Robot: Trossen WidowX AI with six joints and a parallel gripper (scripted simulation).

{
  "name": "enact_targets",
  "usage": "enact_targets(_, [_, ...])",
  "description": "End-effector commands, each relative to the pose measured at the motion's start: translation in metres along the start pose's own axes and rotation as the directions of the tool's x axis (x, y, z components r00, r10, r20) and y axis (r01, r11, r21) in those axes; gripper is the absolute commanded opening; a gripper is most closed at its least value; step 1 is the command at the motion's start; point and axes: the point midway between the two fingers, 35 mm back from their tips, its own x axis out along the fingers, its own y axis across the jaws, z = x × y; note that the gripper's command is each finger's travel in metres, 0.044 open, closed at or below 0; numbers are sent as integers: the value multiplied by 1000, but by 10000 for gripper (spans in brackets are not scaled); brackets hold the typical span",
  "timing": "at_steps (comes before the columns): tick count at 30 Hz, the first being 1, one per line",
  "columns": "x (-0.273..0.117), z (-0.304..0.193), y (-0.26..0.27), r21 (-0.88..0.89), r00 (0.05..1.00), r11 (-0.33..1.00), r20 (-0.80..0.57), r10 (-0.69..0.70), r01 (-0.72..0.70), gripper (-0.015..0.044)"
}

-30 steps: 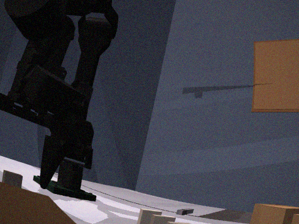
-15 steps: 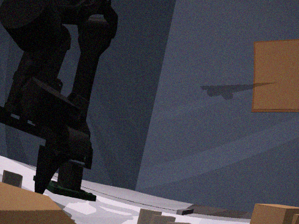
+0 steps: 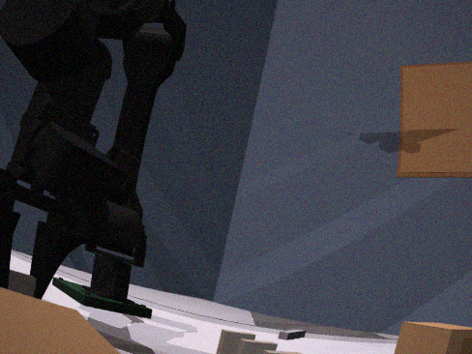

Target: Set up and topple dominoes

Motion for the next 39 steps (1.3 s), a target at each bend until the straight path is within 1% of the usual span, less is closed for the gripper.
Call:
enact_targets(1, [0,1,0,-4,1000,1000,4,1,-1,107])
enact_targets(4, [-2,1,-1,-4,1000,1000,4,1,-1,107])
enact_targets(5, [-8,2,-2,-4,1000,1000,4,1,-1,107])
enact_targets(13, [-116,3,-3,-1,1000,1000,1,0,0,107])
enact_targets(15, [-133,0,-1,0,1000,1000,0,0,0,107])
enact_targets(18, [-136,0,0,0,1000,1000,0,0,0,107])
enact_targets(20, [-136,6,9,30,1000,1000,1,1,-1,107])
enact_targets(26, [-137,47,97,291,1000,957,9,9,-11,107])
enact_targets(29, [-137,57,144,420,1000,907,10,14,-17,107])
enact_targets(31, [-137,59,164,475,1000,880,10,16,-19,107])
enact_targets(39, [-137,59,167,481,1000,876,10,17,-20,107])
